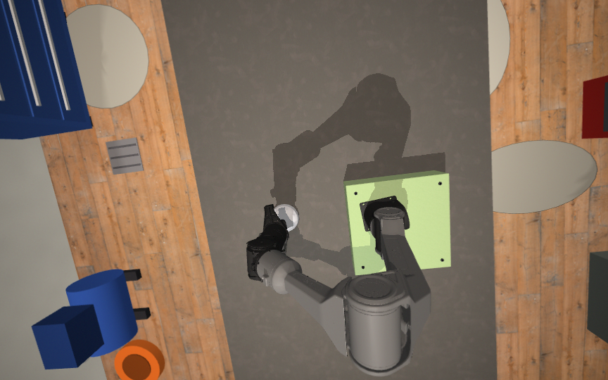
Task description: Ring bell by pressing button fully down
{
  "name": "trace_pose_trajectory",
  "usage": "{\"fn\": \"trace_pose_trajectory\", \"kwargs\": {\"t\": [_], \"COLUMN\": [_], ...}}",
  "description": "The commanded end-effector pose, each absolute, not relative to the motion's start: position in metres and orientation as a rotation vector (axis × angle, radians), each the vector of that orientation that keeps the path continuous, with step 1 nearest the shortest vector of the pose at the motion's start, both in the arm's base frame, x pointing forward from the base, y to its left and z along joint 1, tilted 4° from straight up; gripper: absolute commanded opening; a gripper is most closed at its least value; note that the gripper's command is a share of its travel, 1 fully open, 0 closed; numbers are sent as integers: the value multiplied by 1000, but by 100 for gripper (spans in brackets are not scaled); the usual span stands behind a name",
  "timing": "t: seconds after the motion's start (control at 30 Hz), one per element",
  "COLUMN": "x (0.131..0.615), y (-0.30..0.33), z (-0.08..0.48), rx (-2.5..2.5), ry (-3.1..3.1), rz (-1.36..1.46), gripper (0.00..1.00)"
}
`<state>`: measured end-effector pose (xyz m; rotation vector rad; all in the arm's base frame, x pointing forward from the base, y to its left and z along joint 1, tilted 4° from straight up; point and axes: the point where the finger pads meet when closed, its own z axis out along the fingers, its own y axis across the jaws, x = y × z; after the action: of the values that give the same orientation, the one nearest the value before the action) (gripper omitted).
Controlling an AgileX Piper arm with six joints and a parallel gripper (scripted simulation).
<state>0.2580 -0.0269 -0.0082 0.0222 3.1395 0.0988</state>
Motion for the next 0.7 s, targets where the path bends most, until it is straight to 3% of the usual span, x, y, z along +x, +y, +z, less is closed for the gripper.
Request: {"fn": "trace_pose_trajectory", "kwargs": {"t": [0.0, 0.67], "x": [257, 257], "y": [-26, -26], "z": [-9, -11], "rx": [21, 21], "ry": [3142, 3144], "rz": [101, 101], "gripper": [0, 0]}}
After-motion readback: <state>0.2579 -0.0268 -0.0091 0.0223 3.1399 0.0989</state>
